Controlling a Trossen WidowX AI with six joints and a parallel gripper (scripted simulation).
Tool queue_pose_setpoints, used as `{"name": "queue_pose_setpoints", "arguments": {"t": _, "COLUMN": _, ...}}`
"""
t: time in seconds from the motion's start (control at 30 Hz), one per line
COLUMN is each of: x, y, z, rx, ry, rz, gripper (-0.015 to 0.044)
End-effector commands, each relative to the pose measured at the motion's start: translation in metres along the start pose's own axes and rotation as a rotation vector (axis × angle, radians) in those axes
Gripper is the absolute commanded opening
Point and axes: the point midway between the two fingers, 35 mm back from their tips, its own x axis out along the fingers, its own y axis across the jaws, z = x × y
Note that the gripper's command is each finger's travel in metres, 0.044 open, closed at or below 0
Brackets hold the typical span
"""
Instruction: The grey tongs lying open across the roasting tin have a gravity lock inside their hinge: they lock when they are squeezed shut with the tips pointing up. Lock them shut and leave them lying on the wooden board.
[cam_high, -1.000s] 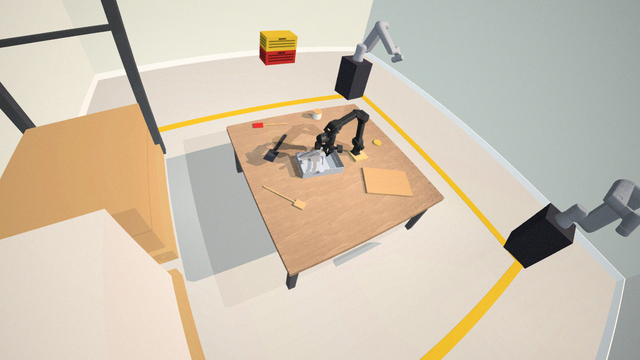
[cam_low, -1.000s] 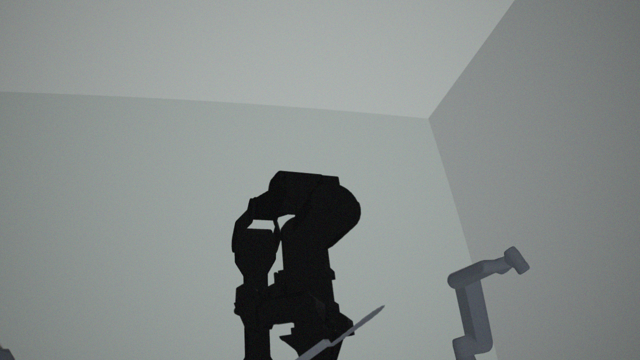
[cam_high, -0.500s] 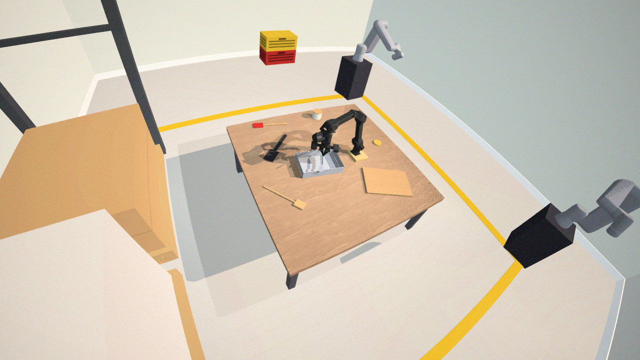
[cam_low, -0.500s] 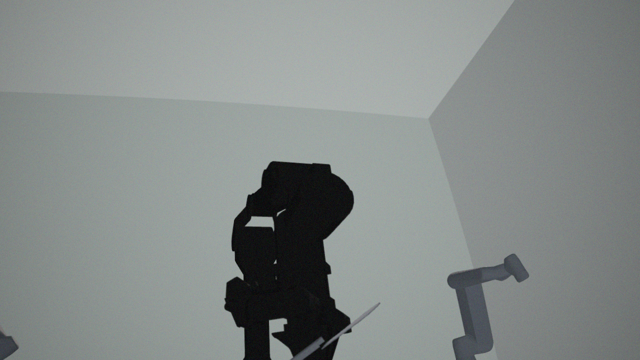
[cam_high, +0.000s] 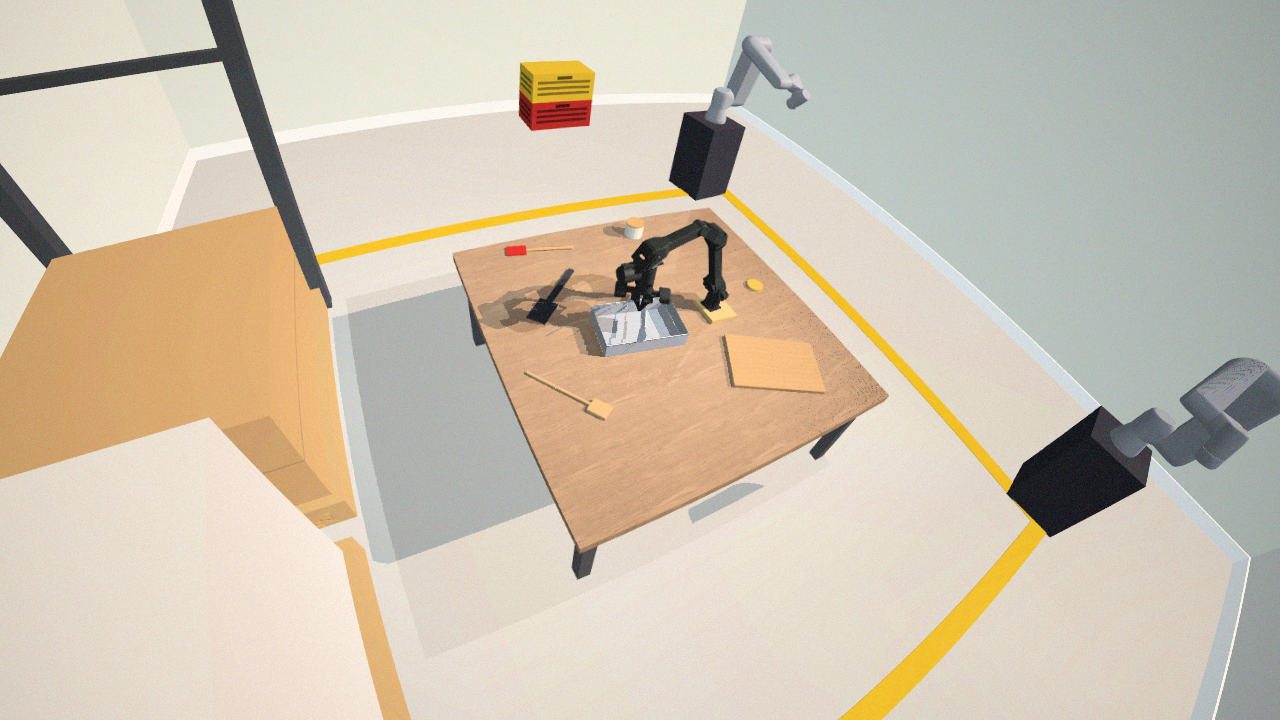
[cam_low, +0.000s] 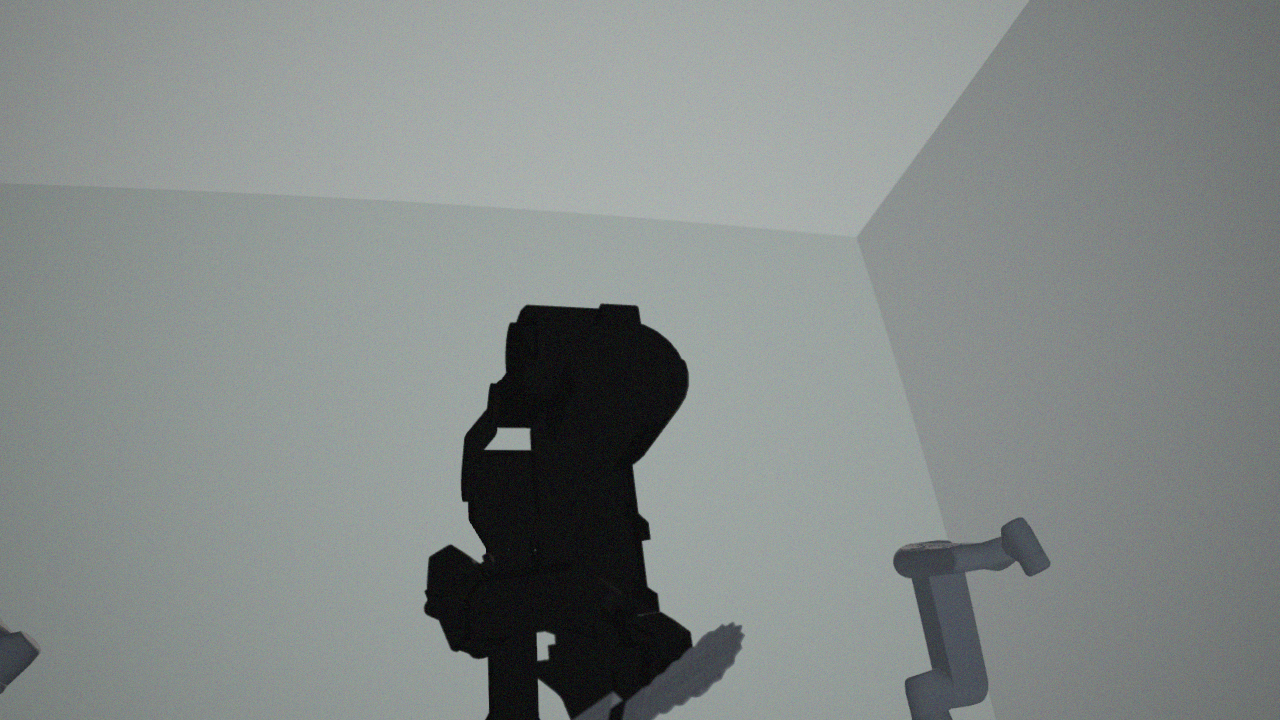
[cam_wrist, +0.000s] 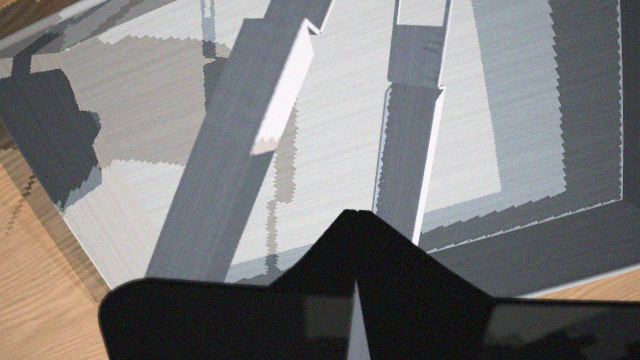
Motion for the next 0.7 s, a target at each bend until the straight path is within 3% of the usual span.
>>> {"name": "queue_pose_setpoints", "arguments": {"t": 0.0, "x": 0.0, "y": 0.009, "z": 0.001, "rx": -0.002, "ry": -0.003, "rz": 0.005, "gripper": -0.015}}
{"name": "queue_pose_setpoints", "arguments": {"t": 0.67, "x": 0.001, "y": 0.017, "z": 0.002, "rx": 0.002, "ry": 0.0, "rz": 0.001, "gripper": -0.015}}
